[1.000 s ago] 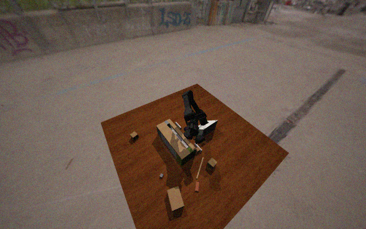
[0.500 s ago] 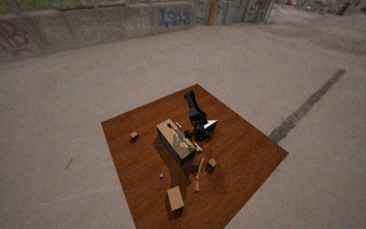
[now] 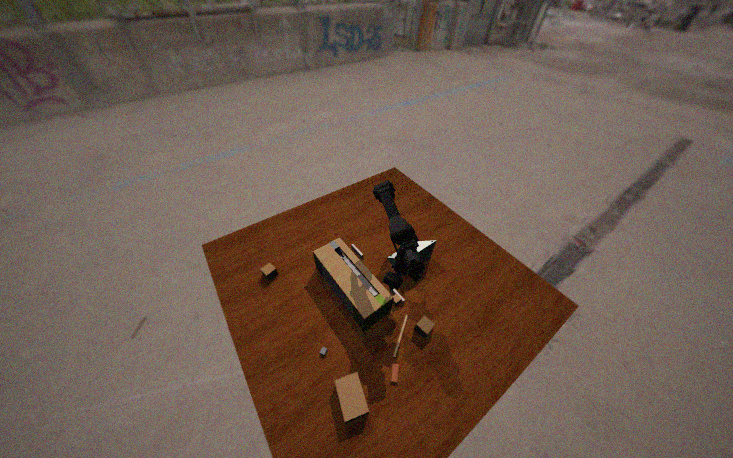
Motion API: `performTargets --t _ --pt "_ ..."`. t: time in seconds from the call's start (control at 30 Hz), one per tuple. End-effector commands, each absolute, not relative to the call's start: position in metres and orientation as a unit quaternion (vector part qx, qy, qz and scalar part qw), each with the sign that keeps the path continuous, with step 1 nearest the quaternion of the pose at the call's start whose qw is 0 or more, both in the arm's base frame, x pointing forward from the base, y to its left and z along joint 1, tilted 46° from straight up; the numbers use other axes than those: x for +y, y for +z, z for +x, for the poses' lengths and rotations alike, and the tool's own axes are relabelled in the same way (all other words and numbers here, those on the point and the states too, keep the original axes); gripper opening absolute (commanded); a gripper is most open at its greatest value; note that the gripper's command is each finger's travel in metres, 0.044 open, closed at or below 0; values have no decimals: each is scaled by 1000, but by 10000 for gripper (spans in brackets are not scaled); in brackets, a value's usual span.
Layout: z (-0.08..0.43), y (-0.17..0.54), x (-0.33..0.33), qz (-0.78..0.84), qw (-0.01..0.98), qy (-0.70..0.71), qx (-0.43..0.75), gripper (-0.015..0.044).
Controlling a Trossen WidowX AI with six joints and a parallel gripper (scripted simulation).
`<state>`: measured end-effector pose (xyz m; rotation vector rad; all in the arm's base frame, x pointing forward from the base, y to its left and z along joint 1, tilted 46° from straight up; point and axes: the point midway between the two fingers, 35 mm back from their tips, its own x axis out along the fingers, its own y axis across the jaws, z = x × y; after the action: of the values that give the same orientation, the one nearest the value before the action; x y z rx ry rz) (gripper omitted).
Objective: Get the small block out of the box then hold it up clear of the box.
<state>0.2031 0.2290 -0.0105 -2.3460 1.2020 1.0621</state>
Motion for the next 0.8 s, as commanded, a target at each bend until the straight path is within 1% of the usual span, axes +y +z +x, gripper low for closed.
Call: performTargets --t 0.0,0.13,0.77 --pt "192 -14 238 -822 -260 463 204 285" --pt "190 -15 240 -790 -358 474 149 285" --pt "191 -22 235 -789 -362 474 146 285"
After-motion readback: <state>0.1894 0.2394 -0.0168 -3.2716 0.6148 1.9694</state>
